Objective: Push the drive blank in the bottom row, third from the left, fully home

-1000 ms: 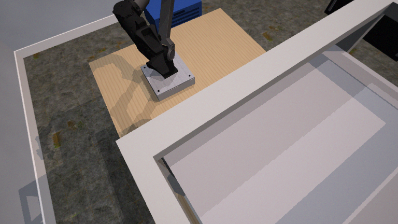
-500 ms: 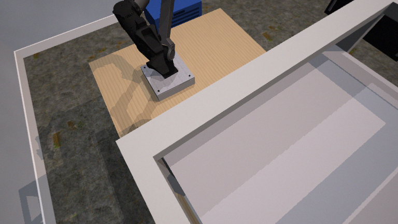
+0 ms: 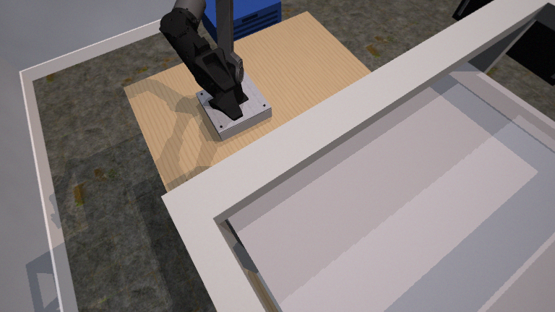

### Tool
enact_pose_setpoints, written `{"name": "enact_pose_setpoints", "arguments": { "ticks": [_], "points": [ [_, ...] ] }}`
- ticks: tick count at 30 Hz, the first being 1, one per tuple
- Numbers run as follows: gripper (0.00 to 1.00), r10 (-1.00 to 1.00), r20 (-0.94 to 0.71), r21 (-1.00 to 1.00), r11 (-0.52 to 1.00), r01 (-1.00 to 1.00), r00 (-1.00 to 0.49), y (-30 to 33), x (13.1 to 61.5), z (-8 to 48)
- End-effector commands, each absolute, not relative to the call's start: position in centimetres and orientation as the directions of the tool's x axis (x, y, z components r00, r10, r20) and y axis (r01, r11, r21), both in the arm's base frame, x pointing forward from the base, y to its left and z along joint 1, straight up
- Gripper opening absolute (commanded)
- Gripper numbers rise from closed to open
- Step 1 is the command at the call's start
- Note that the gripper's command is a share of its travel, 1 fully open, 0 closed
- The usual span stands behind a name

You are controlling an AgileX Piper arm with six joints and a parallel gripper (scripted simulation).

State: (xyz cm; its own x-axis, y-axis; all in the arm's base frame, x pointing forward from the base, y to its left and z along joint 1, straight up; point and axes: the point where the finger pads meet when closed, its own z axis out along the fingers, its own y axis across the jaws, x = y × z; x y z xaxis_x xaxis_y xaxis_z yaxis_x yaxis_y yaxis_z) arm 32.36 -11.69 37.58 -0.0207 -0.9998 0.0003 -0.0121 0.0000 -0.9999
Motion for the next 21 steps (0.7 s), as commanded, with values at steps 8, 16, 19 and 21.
{"name": "enact_pose_setpoints", "arguments": {
  "ticks": [8,16,19,21],
  "points": [
    [1.00,-1.000,0.001,-1.000,-0.001,-0.008,-0.024,-12.42,34.54,37.87],
    [1.00,-1.000,0.001,-1.000,-0.001,-0.008,-0.024,-12.42,34.54,37.87],
    [1.00,-1.000,0.001,-1.000,-0.001,-0.008,-0.024,-12.42,34.54,37.87],
    [1.00,-1.000,0.001,-1.000,-0.001,-0.008,-0.024,-12.42,34.54,37.87]
  ]
}}
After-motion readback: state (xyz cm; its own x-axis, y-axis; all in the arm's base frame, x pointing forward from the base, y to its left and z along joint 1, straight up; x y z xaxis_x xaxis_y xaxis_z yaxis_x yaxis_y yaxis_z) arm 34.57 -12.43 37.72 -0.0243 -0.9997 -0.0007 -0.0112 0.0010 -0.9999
